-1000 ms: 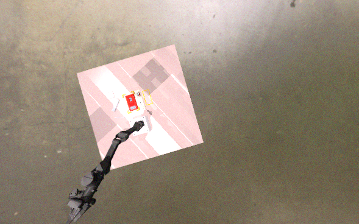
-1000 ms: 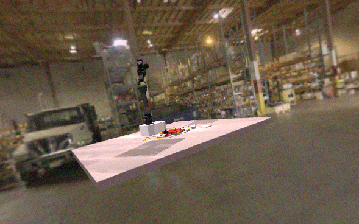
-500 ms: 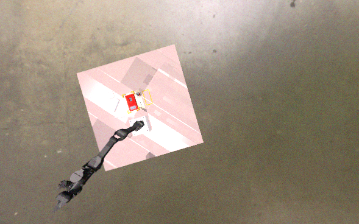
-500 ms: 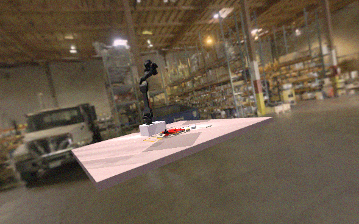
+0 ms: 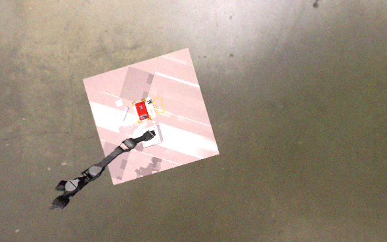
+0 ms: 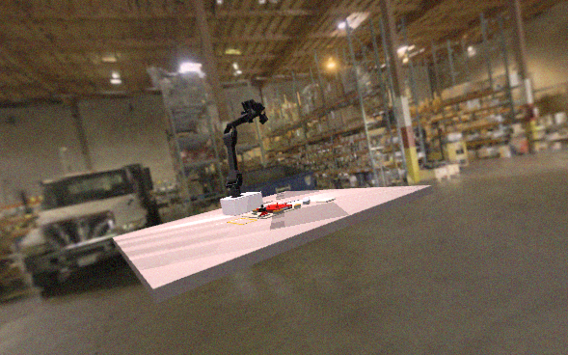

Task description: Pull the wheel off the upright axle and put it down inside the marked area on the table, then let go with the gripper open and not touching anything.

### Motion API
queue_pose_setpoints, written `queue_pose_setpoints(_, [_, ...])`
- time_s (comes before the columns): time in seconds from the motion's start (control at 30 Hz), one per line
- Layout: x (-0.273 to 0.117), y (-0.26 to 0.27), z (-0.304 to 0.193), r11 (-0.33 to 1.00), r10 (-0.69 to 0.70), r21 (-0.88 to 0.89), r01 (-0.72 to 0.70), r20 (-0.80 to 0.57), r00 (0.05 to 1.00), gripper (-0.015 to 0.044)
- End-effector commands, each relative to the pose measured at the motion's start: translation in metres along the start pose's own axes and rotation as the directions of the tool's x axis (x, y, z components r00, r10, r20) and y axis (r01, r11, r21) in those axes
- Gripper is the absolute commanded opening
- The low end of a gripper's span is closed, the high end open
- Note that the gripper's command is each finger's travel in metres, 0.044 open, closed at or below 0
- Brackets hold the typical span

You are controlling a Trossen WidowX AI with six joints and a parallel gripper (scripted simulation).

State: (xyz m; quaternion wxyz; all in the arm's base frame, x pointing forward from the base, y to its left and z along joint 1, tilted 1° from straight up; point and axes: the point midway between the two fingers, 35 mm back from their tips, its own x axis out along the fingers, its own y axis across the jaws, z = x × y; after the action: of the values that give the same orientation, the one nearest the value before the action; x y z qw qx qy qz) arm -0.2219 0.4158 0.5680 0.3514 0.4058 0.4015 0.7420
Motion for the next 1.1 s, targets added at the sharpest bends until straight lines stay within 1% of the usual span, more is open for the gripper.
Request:
queue_pose_setpoints(0.0, [0.001, -0.034, 0.025, 0.993, -0.089, -0.075, 0.092, 0.046, 0.995, 0.0300])
queue_pose_setpoints(0.07, [0.001, -0.050, 0.039, 0.985, -0.130, -0.108, 0.137, 0.069, 0.989, 0.0300])
queue_pose_setpoints(0.23, [-0.012, -0.062, 0.080, 0.975, -0.176, -0.114, 0.192, 0.141, 0.974, 0.0300])
queue_pose_setpoints(0.5, [-0.027, -0.121, 0.132, 0.910, -0.326, -0.187, 0.371, 0.230, 0.917, 0.0300])
queue_pose_setpoints(0.77, [-0.058, -0.182, 0.188, 0.799, -0.480, -0.227, 0.557, 0.319, 0.817, 0.0300])
queue_pose_setpoints(1.07, [-0.113, -0.243, 0.248, 0.642, -0.628, -0.217, 0.735, 0.402, 0.667, 0.0300])
